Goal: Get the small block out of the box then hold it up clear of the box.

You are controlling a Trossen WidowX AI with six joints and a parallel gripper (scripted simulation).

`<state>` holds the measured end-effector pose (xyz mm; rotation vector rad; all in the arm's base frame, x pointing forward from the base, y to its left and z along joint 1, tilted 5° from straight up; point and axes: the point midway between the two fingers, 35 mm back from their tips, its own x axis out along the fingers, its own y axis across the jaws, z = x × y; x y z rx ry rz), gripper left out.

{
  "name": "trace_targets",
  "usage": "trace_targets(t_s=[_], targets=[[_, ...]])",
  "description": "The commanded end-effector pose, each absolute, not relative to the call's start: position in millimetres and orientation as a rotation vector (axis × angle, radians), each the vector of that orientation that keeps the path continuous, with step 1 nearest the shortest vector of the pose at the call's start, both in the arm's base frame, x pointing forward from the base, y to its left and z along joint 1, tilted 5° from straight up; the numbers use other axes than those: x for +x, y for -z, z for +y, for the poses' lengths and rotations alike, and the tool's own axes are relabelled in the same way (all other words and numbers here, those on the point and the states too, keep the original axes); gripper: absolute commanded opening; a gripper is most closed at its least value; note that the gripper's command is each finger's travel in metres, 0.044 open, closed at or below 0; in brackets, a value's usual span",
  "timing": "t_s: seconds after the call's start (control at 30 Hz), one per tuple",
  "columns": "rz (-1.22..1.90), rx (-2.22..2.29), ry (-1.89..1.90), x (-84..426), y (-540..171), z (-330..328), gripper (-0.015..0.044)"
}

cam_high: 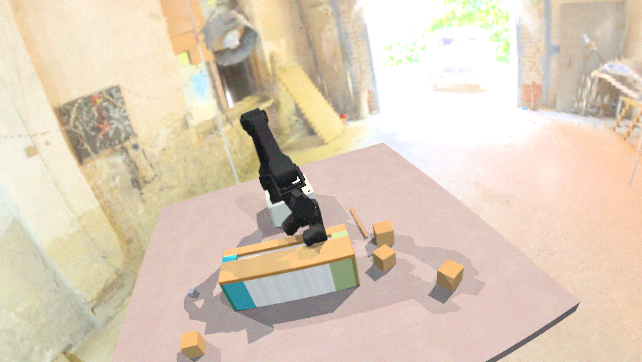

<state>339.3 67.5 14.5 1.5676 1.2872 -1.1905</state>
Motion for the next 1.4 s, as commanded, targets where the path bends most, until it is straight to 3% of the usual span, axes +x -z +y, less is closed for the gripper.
trace_targets(t_s=[0.0,0.3,0.37,0.47,1.03,1.37], targets=[[1.284,1.572,1.194,341.1,-27.3,68.6,0.04],[1.276,1.576,1.164,344.2,-74.2,70.6,0.04],[1.296,1.521,1.108,343.6,-74.4,71.6,0.0348],[1.366,1.277,0.874,341.3,-75.0,75.9,0.0285],[1.347,-0.329,-0.357,325.3,-77.3,100.5,0.0285],[1.172,-0.994,-0.771,318.5,-78.6,108.4,0.0285]])
